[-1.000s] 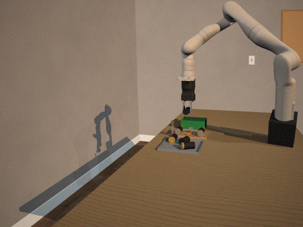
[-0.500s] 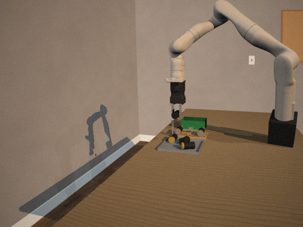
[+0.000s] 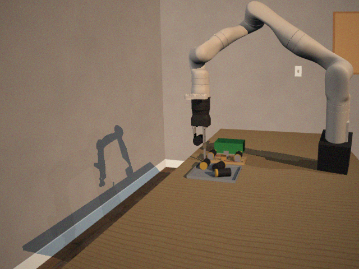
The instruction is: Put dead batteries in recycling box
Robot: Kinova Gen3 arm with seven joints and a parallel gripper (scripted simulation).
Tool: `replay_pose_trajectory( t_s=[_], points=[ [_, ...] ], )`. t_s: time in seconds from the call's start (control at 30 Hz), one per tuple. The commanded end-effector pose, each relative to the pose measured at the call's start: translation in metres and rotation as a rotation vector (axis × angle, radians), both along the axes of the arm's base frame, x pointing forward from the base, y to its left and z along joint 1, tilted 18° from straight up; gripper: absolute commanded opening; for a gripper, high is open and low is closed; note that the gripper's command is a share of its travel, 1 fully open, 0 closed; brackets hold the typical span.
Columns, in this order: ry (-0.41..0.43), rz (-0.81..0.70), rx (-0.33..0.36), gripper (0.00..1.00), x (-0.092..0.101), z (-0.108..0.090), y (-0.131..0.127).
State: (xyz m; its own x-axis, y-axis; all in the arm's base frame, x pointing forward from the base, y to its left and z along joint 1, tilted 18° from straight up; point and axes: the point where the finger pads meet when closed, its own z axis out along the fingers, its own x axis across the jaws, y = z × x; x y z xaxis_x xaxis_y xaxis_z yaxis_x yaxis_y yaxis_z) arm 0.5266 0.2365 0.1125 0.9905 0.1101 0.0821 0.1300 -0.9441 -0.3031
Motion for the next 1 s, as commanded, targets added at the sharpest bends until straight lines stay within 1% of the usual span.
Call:
replay_pose_trajectory(
  t_s=[0.0, 0.83, 0.97],
  points=[
    [-0.002, 0.008, 0.001, 0.57, -0.0002, 0.0017, 0.0071],
    [-0.004, 0.013, 0.001, 0.57, -0.0002, 0.0019, 0.0076],
    [-0.004, 0.013, 0.001, 0.57, 0.0001, -0.0045, 0.0097]
  ],
)
